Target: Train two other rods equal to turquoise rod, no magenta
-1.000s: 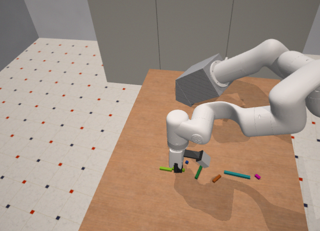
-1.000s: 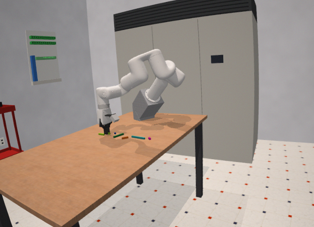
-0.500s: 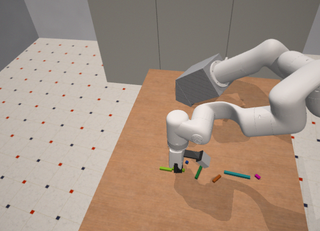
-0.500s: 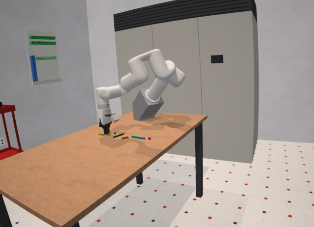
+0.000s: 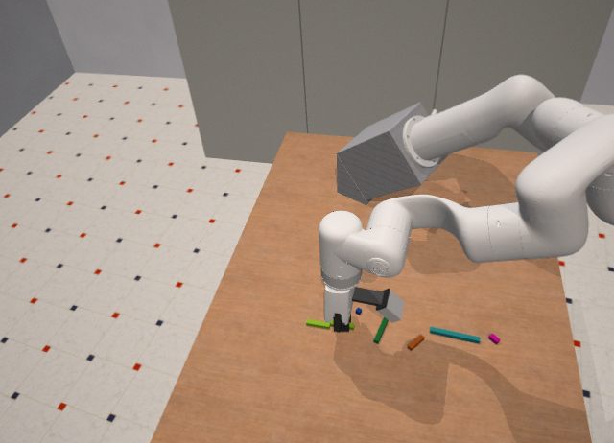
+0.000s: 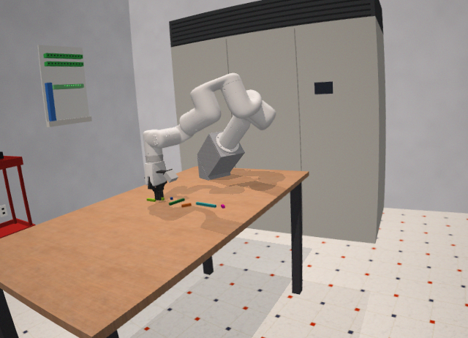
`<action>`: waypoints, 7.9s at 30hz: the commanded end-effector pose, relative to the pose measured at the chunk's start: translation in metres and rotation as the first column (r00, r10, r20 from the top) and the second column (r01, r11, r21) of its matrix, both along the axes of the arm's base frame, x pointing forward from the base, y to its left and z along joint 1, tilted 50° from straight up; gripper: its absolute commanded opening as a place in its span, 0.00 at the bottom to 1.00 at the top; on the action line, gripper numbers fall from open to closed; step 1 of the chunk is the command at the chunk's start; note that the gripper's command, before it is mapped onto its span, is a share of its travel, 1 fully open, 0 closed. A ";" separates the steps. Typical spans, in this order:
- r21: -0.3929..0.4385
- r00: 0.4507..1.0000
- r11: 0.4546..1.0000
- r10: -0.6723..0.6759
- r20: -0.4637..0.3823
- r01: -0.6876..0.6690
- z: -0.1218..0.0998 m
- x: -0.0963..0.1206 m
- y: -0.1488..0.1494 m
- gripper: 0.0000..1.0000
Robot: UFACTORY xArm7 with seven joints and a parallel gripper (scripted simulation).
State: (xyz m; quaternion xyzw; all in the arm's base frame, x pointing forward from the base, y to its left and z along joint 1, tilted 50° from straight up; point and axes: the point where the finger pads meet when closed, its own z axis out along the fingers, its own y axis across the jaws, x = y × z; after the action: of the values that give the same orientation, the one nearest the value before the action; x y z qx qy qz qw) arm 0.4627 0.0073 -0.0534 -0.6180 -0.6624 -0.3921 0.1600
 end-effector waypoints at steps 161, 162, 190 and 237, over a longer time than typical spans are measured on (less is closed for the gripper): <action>-0.002 1.000 1.000 -0.004 0.002 0.004 0.105 -0.044 -0.118 1.00; -0.002 1.000 1.000 -0.004 0.002 0.004 0.106 -0.045 -0.119 1.00; -0.002 1.000 1.000 -0.004 0.002 0.004 0.107 -0.045 -0.120 1.00; -0.002 1.000 1.000 -0.004 0.002 0.004 0.107 -0.045 -0.120 1.00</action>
State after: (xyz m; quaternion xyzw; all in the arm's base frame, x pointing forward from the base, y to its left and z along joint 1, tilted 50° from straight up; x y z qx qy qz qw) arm 0.4174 -0.1109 0.0525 -0.6180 -0.6623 -0.3920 0.1602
